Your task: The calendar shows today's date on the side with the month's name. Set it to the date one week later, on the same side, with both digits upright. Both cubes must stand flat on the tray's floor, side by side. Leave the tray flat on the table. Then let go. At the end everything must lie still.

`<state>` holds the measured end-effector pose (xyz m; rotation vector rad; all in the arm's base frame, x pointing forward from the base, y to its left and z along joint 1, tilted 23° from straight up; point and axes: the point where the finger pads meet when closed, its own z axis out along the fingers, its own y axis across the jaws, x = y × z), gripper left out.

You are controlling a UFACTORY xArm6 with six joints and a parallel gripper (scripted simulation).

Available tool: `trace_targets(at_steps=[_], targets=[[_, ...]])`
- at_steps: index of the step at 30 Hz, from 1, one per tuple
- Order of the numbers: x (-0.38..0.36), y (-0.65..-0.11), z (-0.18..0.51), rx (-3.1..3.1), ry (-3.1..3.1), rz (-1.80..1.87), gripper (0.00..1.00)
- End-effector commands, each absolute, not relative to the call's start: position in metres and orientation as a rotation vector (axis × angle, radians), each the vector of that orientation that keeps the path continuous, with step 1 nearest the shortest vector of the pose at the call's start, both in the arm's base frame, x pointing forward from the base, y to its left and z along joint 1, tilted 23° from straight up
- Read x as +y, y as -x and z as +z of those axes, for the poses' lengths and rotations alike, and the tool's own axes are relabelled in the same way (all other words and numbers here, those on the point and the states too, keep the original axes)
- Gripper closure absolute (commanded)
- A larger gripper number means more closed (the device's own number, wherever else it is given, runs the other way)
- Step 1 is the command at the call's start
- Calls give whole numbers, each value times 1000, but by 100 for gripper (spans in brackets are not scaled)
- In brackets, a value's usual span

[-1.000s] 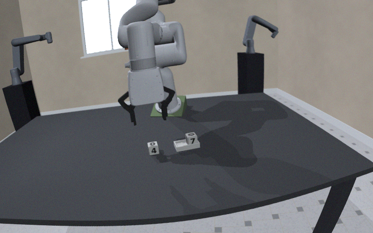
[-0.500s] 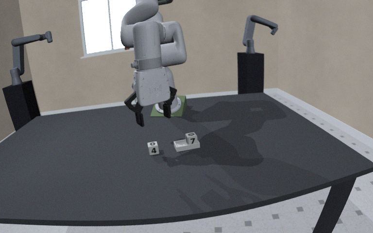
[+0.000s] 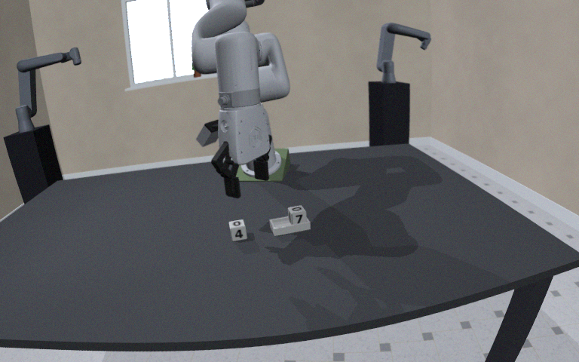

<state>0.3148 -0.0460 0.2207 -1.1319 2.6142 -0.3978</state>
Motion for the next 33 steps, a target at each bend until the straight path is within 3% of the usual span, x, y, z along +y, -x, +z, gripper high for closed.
trace_targets(at_steps=[1, 33], targets=[[-39, -316, 221, 2518, 1364, -420, 0], [-5, -315, 215, 1817, 2370, -550, 0]])
